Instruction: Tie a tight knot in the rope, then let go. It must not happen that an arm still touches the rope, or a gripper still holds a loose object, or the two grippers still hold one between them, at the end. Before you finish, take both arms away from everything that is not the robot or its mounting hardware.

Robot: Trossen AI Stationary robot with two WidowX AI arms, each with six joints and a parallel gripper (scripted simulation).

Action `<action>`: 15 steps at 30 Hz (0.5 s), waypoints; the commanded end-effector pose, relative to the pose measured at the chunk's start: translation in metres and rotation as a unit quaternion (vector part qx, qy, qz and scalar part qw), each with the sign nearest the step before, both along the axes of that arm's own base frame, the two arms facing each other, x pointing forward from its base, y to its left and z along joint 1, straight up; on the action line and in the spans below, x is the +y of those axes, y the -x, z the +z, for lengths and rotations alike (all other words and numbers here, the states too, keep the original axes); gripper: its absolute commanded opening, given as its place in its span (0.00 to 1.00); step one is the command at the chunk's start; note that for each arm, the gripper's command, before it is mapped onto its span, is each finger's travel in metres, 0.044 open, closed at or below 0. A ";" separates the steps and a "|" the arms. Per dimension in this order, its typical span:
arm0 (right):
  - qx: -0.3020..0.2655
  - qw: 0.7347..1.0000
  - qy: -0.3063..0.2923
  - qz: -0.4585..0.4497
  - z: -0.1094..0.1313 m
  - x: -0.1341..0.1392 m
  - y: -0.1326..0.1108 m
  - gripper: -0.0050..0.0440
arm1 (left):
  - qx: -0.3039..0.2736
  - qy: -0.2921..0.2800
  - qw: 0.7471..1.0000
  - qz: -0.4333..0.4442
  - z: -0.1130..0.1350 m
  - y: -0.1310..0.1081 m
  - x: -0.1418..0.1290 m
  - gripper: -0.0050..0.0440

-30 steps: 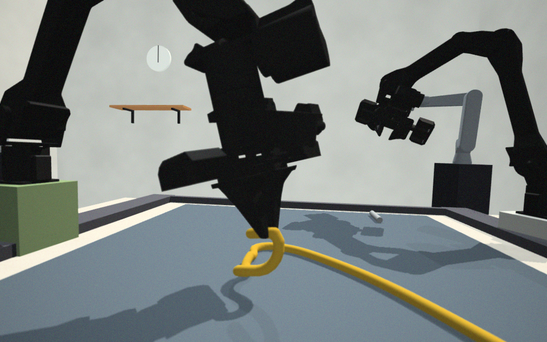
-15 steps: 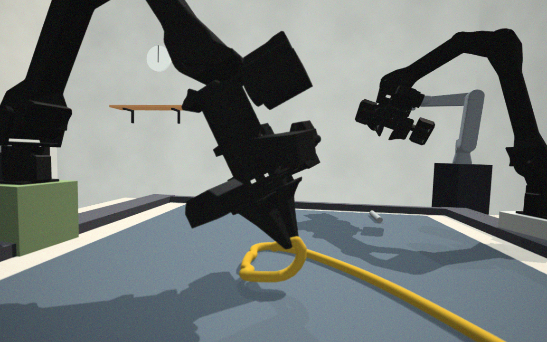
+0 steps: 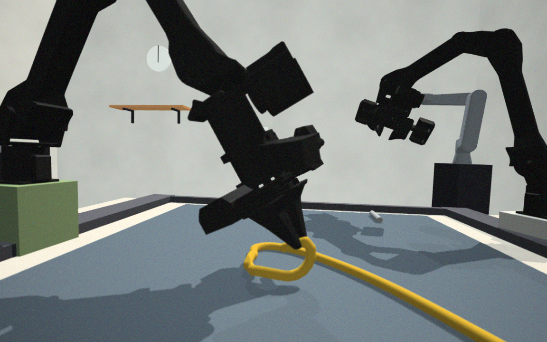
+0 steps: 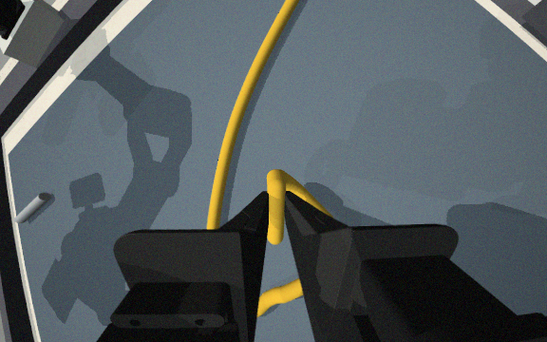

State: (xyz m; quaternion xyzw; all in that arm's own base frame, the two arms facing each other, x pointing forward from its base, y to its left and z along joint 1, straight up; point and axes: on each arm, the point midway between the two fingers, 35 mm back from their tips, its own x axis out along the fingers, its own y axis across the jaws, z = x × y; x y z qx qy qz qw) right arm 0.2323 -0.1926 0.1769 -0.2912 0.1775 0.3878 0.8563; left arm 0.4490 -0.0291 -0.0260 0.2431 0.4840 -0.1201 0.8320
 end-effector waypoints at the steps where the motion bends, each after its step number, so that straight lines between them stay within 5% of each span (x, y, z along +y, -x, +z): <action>1: -0.007 1.000 0.010 0.000 0.006 0.000 0.000 0.31 | -0.010 0.002 1.000 -0.001 0.002 -0.013 0.007 0.19; 15: -0.007 1.000 0.010 0.000 0.006 0.000 0.000 0.31 | -0.011 0.001 1.000 -0.001 -0.011 -0.035 0.031 0.19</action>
